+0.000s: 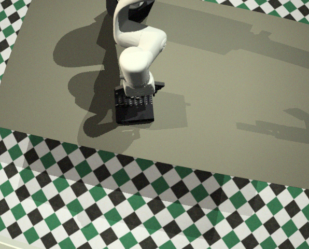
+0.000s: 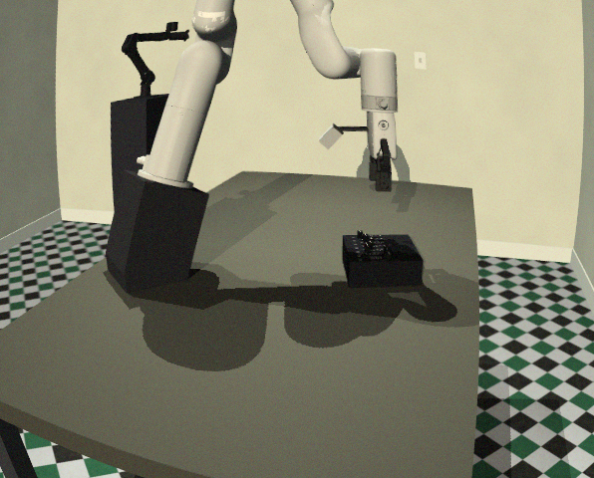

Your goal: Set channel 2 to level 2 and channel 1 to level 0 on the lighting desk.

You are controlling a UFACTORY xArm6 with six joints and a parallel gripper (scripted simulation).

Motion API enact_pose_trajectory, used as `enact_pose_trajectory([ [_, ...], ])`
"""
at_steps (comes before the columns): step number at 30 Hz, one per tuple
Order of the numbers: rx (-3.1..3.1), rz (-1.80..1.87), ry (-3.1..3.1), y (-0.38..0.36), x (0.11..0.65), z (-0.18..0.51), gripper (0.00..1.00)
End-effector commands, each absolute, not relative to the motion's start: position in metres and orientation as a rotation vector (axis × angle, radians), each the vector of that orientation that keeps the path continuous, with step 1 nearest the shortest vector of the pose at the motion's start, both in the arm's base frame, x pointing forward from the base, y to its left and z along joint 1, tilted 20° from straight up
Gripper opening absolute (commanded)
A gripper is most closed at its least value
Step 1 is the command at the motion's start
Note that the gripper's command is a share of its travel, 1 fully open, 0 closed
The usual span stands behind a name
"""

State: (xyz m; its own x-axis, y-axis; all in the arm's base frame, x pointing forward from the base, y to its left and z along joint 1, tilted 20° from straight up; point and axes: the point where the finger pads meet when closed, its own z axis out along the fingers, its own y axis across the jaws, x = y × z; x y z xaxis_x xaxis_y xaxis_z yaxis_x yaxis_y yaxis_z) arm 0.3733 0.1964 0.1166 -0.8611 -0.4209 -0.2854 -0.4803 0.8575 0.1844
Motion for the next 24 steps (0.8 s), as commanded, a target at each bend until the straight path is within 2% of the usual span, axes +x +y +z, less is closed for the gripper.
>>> enact_pose_trajectory([
  [1,-0.689,0.367,2.798,0.1933,0.3712,0.1295,1.00],
  [24,-0.689,0.367,2.798,0.1918,0.3704,0.1344,1.00],
])
